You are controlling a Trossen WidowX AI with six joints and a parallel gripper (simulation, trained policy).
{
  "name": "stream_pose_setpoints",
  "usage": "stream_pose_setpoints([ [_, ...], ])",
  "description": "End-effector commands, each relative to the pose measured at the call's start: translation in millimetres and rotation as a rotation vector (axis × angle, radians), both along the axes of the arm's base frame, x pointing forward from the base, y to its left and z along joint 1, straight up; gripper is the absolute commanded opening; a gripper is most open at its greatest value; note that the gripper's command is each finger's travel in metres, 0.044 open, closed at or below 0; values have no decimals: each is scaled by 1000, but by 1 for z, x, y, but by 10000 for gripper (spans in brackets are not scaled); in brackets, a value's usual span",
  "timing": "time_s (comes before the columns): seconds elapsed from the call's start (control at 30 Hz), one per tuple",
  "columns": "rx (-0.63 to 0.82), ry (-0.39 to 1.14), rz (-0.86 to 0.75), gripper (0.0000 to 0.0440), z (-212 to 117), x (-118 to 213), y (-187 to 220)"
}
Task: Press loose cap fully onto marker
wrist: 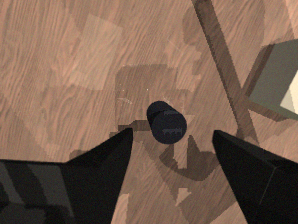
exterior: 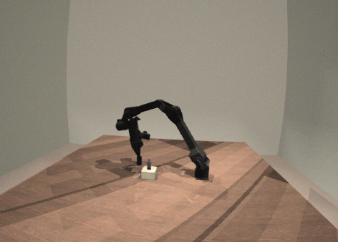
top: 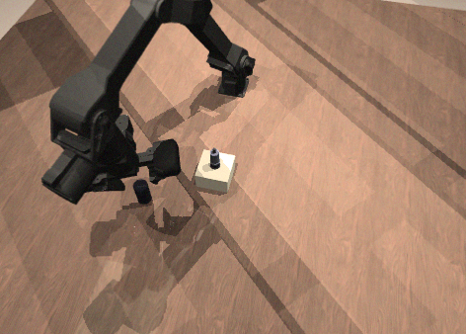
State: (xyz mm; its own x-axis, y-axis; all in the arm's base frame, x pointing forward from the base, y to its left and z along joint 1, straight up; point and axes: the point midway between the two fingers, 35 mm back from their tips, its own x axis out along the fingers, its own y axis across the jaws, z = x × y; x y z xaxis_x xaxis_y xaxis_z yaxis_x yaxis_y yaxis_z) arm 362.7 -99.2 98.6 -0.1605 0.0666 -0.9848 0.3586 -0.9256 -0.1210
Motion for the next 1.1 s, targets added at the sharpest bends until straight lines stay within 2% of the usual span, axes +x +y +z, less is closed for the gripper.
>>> stream_pose_setpoints([
  [0.0,21,16,15,286,-14,-3,0],
  [0.27,30,35,61,272,-35,-7,0],
  [0.4,23,40,85,243,-40,-10,0],
  [0.47,17,39,96,211,-41,-11,0],
  [0.67,-5,13,126,57,-29,-11,0],
  [1.07,-44,-75,192,64,17,-5,17],
])
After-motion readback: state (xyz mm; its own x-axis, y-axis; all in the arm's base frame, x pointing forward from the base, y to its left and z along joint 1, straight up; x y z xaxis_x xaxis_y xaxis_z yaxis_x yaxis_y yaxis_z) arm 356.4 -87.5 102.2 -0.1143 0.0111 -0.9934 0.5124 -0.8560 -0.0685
